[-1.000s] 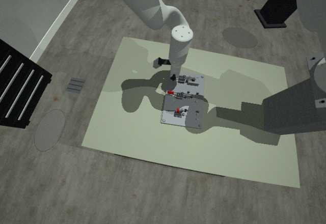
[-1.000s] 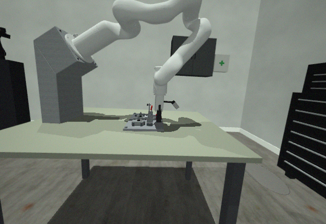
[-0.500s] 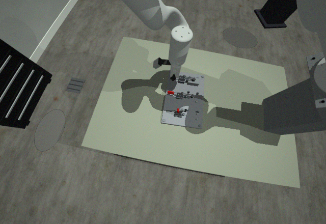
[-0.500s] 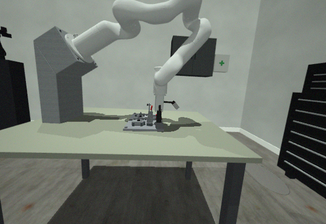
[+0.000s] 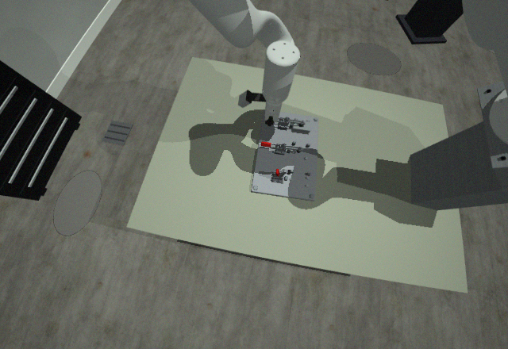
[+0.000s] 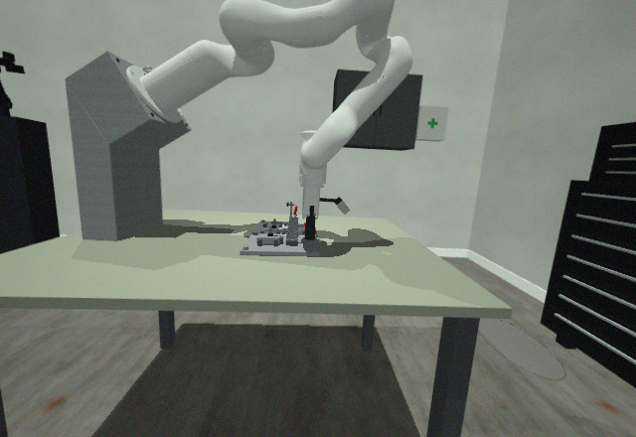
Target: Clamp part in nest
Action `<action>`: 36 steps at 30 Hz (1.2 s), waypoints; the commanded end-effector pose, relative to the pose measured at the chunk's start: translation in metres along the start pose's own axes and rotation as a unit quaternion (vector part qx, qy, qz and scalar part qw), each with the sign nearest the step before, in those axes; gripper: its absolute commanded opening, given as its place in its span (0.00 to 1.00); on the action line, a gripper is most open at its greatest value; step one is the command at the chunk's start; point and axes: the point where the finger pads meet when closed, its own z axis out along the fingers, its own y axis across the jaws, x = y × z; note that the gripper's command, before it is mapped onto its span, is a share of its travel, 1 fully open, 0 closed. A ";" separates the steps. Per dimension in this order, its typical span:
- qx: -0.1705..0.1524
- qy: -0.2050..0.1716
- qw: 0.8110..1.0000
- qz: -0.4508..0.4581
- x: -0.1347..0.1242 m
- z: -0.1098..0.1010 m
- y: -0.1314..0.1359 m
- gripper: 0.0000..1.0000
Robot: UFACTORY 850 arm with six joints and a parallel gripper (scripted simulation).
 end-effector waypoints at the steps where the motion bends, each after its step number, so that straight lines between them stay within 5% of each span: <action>1: 0.000 0.000 1.000 0.000 0.000 0.000 0.000 0.00; 11: 0.000 0.000 1.000 0.000 0.000 0.000 0.000 0.00; 12: 0.000 0.000 1.000 0.000 0.000 0.000 0.000 0.47; 36: 0.000 0.000 1.000 0.000 0.000 0.000 0.000 0.47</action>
